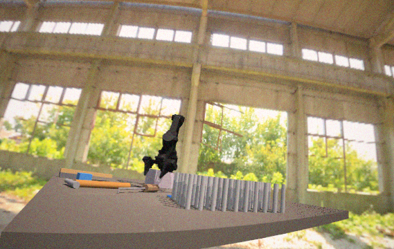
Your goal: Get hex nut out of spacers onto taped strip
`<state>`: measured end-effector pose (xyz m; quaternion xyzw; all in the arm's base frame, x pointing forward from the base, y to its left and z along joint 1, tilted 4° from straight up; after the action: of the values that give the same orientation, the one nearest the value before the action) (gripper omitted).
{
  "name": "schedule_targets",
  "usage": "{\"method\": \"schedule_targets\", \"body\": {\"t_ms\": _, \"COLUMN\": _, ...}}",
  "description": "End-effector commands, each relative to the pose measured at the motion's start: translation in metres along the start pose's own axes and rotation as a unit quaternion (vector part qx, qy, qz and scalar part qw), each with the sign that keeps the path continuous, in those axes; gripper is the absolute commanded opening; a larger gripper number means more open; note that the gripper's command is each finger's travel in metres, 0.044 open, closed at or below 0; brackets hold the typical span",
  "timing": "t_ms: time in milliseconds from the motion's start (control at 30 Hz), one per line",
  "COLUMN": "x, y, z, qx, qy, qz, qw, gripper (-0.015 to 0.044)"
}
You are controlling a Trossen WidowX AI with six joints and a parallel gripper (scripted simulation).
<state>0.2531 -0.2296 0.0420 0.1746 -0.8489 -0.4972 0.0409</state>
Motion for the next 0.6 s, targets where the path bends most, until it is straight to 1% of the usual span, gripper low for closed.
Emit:
{"method": "schedule_targets", "body": {"t_ms": 0, "x": -0.0023, "y": -0.0001, "z": -0.0043, "qx": 0.012, "qy": 0.000, "qz": -0.009, "qw": 1.000, "gripper": 0.0440}}
{"method": "schedule_targets", "body": {"t_ms": 333, "x": -0.0020, "y": 0.0001, "z": -0.0040, "qx": 0.012, "qy": 0.000, "qz": -0.009, "qw": 1.000, "gripper": 0.0440}}
{"method": "schedule_targets", "body": {"t_ms": 533, "x": -0.0020, "y": 0.0001, "z": -0.0040, "qx": 0.012, "qy": 0.000, "qz": -0.009, "qw": 1.000, "gripper": 0.0282}}
{"method": "schedule_targets", "body": {"t_ms": 567, "x": -0.0020, "y": 0.0001, "z": -0.0040, "qx": 0.012, "qy": 0.000, "qz": -0.009, "qw": 1.000, "gripper": 0.0280}}
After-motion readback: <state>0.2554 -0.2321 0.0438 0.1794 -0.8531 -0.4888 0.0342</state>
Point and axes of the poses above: the point midway between the two fingers, 35 mm back from their tips, its own y axis back along the fingers, its own x axis across the jaws, z = x × y, the point moved 5 cm from there along y, back along the fingers, and after that the axes turned 7 degrees about -y, right-handed, at the moved point
